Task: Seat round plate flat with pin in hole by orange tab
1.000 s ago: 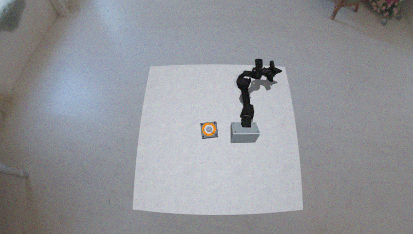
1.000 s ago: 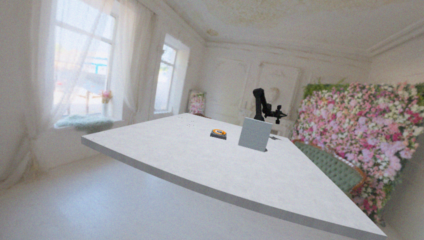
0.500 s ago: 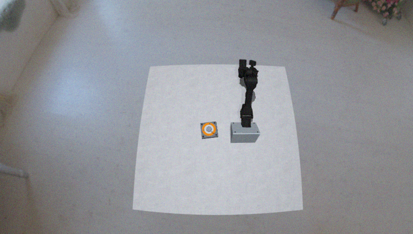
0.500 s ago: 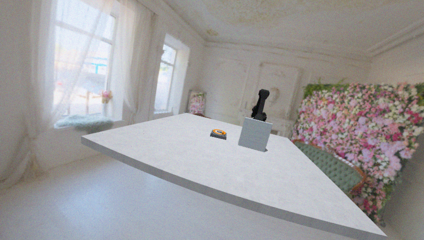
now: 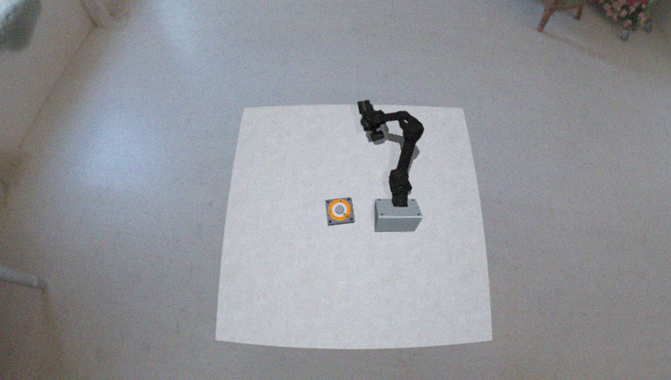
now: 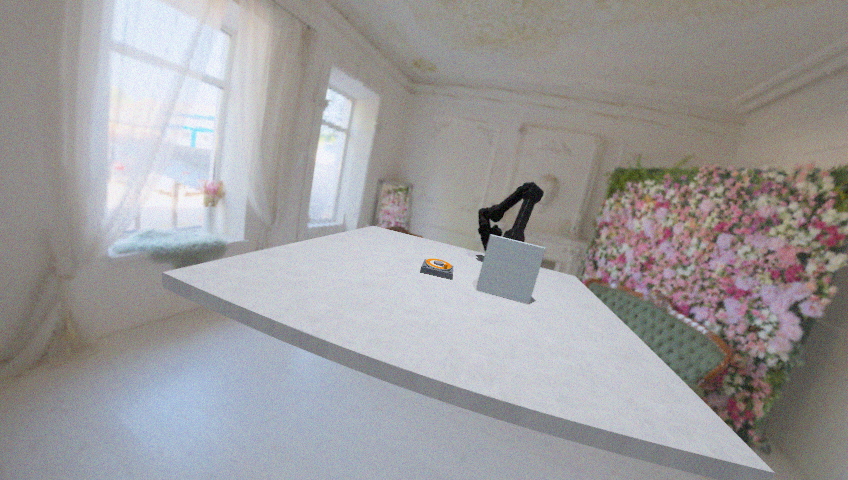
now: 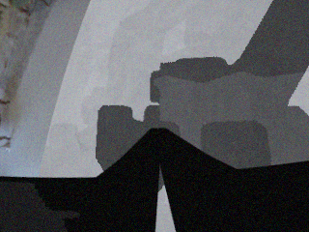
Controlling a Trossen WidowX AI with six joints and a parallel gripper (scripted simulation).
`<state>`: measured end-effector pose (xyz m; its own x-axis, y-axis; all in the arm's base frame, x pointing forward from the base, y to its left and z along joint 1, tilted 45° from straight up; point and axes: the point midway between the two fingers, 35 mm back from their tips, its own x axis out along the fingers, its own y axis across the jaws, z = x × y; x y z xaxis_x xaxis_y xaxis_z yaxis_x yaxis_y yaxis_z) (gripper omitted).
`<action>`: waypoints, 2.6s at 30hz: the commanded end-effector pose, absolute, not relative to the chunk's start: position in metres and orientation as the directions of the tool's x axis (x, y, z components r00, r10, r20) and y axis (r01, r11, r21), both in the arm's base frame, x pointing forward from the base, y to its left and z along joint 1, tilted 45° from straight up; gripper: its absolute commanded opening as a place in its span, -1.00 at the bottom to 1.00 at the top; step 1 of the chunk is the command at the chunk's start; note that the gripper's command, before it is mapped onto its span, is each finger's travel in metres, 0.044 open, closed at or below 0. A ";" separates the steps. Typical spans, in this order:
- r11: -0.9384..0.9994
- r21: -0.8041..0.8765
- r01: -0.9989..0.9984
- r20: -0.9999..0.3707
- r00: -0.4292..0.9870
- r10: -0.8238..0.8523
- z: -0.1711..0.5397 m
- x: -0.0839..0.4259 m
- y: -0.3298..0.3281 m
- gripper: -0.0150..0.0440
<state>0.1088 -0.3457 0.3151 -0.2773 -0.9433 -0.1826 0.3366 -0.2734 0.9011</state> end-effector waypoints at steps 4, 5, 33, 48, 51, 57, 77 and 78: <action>-0.234 0.759 0.608 -0.283 -0.015 -0.959 0.289 0.209 -0.311 -0.49; -0.216 0.722 0.657 -0.307 0.025 -0.951 0.280 0.225 -0.302 -0.49; 0.733 -0.603 0.315 -0.751 0.086 -0.654 0.000 0.296 0.014 -0.49; 0.712 -0.702 -0.018 -0.712 0.033 -0.701 -0.039 0.259 0.033 -0.49; 0.711 -0.703 -0.017 -0.712 0.033 -0.702 -0.051 0.259 0.021 -0.49; 0.710 -0.704 -0.017 -0.710 0.033 -0.703 -0.059 0.258 0.012 -0.49; 0.710 -0.704 -0.018 -0.710 0.032 -0.704 -0.049 0.239 0.000 -0.49; 0.710 -0.704 -0.018 -0.710 0.032 -0.704 -0.049 0.238 -0.001 -0.49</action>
<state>0.2411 0.0019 -0.0508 0.0296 -0.7004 -0.7131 -0.0119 0.7131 -0.7009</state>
